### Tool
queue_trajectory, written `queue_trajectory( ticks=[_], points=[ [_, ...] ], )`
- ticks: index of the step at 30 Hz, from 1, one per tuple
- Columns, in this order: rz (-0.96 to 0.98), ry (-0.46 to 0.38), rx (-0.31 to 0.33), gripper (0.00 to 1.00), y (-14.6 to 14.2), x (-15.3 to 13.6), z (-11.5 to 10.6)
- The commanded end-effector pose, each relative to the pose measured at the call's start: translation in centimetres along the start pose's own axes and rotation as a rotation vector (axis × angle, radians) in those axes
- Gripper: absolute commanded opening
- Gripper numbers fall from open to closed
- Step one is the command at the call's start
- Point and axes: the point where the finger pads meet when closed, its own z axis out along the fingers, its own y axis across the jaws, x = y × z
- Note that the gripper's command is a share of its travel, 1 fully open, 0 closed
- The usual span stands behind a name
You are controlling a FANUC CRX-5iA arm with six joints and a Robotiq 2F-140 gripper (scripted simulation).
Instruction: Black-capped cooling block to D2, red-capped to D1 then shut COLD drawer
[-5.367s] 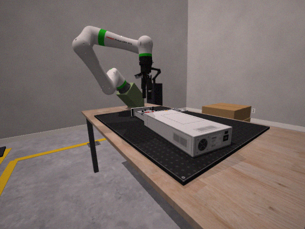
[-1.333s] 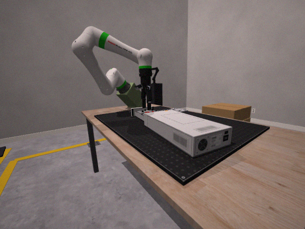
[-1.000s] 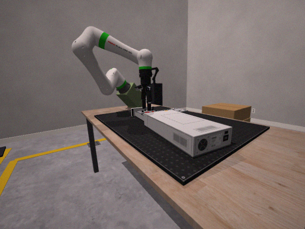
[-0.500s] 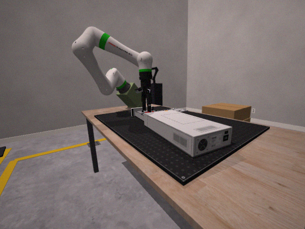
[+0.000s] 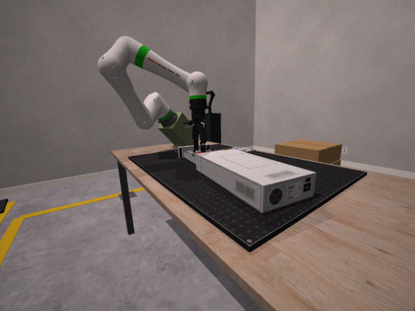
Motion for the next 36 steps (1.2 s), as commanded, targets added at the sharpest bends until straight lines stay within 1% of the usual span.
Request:
queue_trajectory(
  ticks=[1, 13, 15, 30, 32, 36],
  points=[
    [0.0, -0.001, 0.002, 0.66, -0.07, -0.03, -0.08],
    [0.0, -0.001, 0.002, 0.48, -0.07, -0.03, -0.08],
    [0.0, -0.001, 0.002, 0.48, -0.07, -0.03, -0.08],
    [0.0, -0.001, 0.002, 0.25, -0.07, -0.03, -0.08],
    [0.0, -0.001, 0.002, 0.25, -0.07, -0.03, -0.08],
    [0.0, -0.001, 0.002, 0.19, -0.07, -0.03, -0.08]
  ],
)
